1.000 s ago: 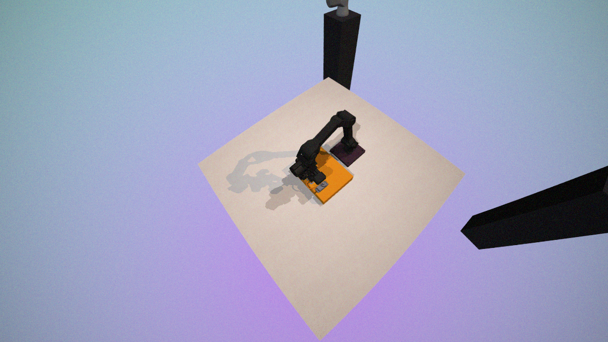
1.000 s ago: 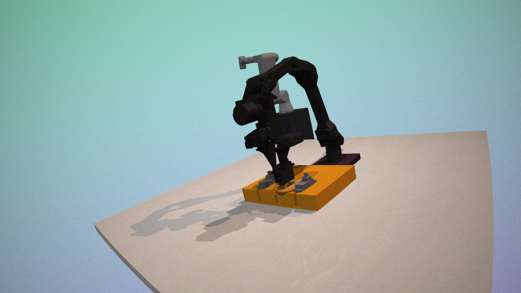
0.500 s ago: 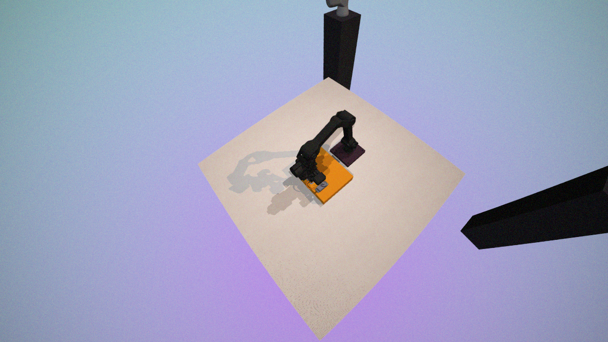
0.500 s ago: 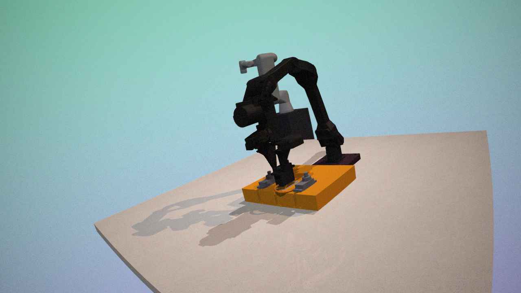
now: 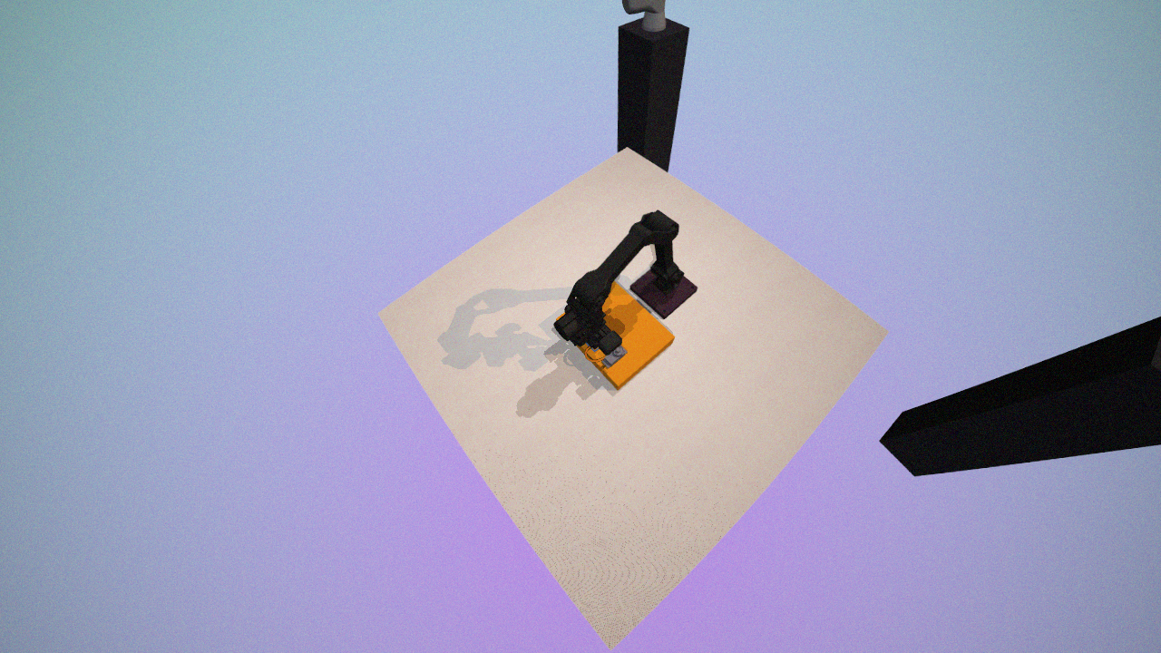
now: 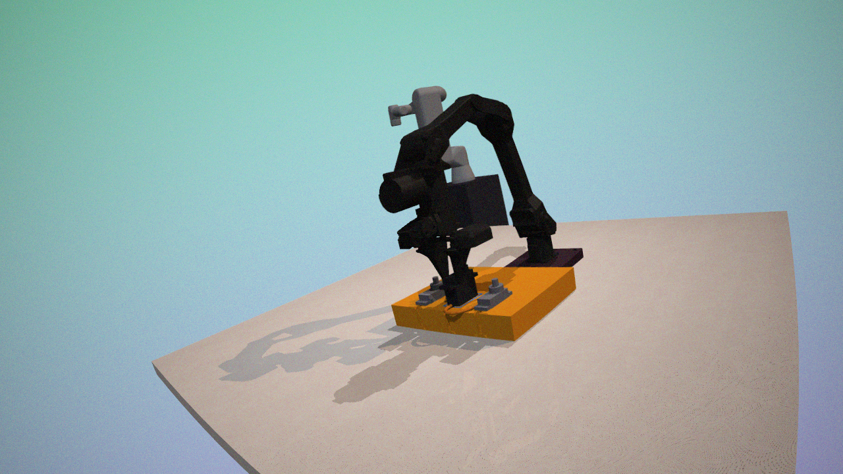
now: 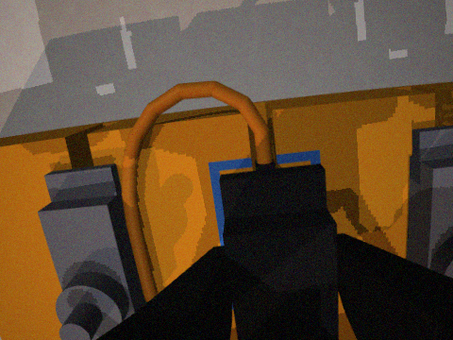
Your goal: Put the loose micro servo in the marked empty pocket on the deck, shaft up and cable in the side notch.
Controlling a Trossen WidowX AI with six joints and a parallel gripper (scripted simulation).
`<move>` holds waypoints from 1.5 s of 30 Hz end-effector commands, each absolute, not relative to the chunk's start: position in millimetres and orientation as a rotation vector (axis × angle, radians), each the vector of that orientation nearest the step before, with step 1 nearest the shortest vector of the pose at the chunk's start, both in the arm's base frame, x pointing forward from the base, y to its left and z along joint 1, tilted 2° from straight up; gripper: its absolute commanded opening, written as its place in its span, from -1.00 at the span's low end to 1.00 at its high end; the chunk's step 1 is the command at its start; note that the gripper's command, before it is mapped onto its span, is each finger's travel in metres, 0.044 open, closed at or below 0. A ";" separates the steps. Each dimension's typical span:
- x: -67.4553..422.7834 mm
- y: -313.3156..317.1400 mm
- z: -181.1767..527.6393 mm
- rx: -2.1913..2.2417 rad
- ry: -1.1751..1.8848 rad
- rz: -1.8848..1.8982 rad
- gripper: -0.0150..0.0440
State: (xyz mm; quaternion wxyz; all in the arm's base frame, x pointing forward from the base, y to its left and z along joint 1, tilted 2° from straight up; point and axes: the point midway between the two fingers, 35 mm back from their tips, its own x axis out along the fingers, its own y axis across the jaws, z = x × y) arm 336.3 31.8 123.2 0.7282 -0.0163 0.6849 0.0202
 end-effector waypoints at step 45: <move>338.3 32.0 84.7 -0.039 1.510 0.046 -0.49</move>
